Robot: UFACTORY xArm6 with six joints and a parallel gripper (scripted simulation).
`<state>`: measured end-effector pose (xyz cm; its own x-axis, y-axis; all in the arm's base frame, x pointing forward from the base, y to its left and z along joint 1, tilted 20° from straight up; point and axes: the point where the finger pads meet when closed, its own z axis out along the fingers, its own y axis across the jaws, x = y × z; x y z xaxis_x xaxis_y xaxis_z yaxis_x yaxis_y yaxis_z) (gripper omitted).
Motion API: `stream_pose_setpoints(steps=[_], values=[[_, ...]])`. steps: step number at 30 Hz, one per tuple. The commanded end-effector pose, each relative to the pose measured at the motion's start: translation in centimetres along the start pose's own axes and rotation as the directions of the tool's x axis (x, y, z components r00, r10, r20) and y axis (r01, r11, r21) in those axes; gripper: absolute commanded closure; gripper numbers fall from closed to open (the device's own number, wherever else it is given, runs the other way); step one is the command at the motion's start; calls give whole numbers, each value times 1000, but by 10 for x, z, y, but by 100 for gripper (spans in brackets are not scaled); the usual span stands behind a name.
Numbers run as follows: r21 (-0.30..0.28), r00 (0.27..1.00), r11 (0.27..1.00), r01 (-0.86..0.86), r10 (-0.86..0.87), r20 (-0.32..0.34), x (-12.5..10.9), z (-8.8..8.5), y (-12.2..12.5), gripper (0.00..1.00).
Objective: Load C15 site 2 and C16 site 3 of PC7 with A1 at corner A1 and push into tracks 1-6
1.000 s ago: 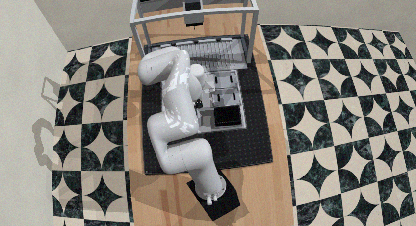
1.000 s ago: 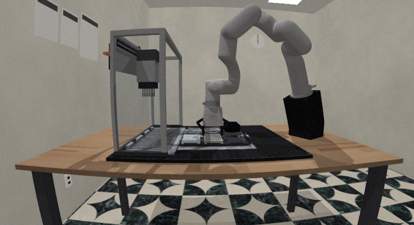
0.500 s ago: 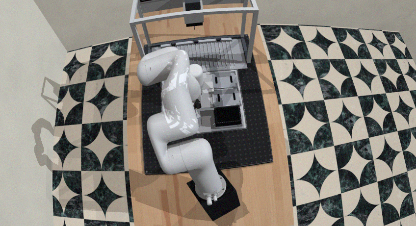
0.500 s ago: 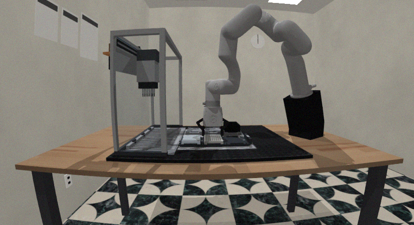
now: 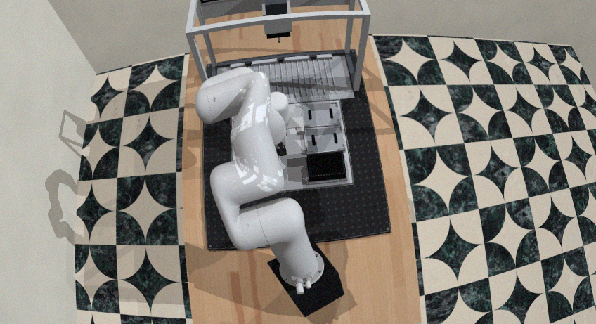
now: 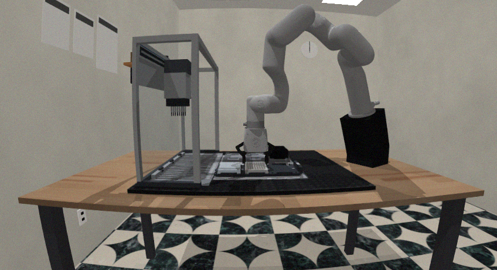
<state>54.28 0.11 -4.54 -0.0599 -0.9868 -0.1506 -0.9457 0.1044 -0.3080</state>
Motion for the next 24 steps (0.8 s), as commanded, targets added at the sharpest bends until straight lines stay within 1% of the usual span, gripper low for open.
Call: stream_pose_setpoints(steps=[1, 24], values=[[2, 1000, 1000, 0, 0, 0, -3, -1, -1, 0], [2, 1000, 1000, 0, 0, 0, -13, -1, -1, 0]])
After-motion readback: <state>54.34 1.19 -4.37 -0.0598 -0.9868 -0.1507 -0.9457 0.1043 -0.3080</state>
